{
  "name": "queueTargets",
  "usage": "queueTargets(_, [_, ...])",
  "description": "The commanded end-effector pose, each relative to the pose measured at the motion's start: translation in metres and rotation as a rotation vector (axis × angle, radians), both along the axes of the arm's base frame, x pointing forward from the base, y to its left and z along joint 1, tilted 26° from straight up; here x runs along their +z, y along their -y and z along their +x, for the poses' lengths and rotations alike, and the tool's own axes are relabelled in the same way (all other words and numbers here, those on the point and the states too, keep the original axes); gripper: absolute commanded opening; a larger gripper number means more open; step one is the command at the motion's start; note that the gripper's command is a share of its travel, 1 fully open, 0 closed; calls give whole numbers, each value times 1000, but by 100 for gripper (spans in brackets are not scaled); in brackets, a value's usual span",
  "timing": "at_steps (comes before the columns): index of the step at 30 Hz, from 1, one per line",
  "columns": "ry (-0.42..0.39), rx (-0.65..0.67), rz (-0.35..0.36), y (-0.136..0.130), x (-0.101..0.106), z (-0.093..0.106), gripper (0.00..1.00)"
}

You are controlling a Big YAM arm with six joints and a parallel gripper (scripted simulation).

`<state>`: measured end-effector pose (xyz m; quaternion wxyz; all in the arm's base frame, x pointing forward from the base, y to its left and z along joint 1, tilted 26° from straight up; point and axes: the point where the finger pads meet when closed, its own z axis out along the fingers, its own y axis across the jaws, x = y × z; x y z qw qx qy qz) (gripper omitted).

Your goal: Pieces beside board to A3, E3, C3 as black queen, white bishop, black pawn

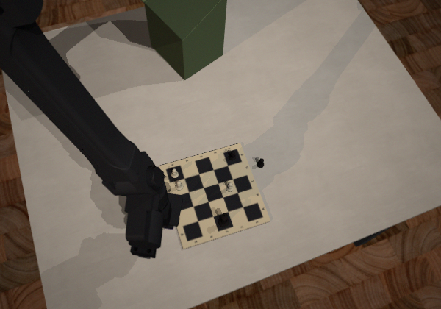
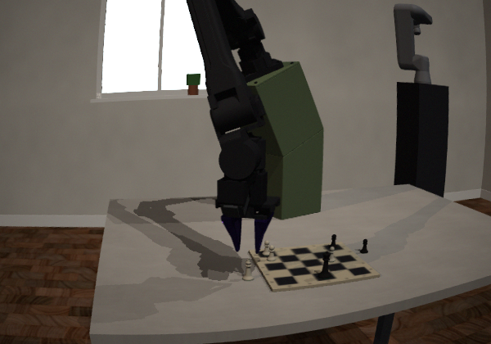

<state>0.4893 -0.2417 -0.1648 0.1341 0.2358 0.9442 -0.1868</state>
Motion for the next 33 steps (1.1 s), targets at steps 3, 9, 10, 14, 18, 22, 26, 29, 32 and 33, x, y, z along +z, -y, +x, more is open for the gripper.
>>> queueTargets(3, [1,-2,-1,8,-8,1,35])
queueTargets(9, [-3,-3,0,7,-10,-2,35])
queueTargets(10, [-8,-3,2,5,-12,-6,35])
queueTargets(14, [-12,-5,4,3,-14,-13,35])
queueTargets(18, [-10,-6,4,0,-15,-15,35])
queueTargets(22, [2,-6,0,3,-12,-9,35])
queueTargets(26, [-1,-6,1,2,-13,-10,35])
queueTargets(29, [-1,-6,1,2,-13,-10,35])
queueTargets(32, [-1,-6,1,2,-13,-10,35])
queueTargets(33, [-1,-6,1,2,-13,-10,35])
